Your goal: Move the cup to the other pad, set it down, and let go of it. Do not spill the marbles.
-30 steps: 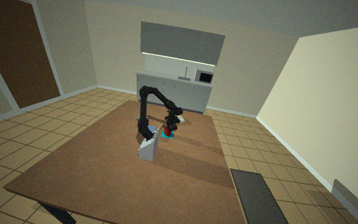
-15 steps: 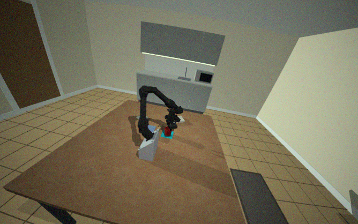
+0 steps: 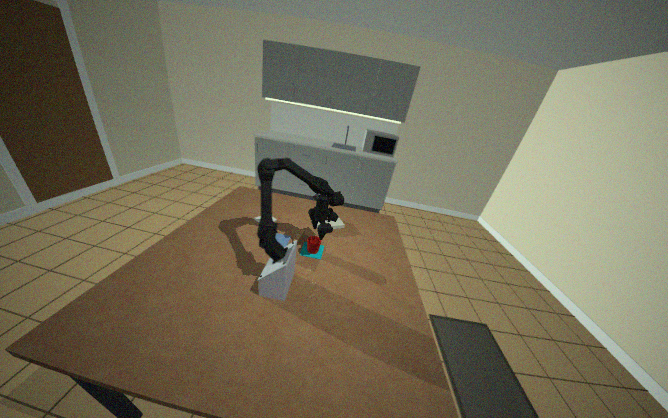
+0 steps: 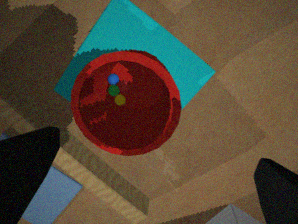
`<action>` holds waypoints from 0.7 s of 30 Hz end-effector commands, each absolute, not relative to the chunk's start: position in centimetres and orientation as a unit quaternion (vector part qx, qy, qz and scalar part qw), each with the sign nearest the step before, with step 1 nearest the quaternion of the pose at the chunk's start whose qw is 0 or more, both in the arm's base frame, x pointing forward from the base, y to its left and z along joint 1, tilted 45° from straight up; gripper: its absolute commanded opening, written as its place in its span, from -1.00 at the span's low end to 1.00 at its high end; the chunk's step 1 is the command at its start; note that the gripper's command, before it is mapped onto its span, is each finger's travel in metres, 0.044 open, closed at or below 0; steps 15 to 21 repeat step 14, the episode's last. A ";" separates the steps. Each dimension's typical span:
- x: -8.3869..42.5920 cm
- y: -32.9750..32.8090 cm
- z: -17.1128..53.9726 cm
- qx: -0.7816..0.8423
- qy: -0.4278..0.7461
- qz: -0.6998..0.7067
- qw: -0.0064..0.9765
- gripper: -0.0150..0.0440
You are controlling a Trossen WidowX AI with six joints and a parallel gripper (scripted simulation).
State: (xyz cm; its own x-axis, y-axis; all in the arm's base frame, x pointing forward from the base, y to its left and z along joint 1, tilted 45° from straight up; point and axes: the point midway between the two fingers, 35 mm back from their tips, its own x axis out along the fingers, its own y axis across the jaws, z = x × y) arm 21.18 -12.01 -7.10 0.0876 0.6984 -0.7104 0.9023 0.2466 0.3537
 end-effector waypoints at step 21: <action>21.2 -13.6 -5.6 0.601 0.664 -0.120 0.428 1.00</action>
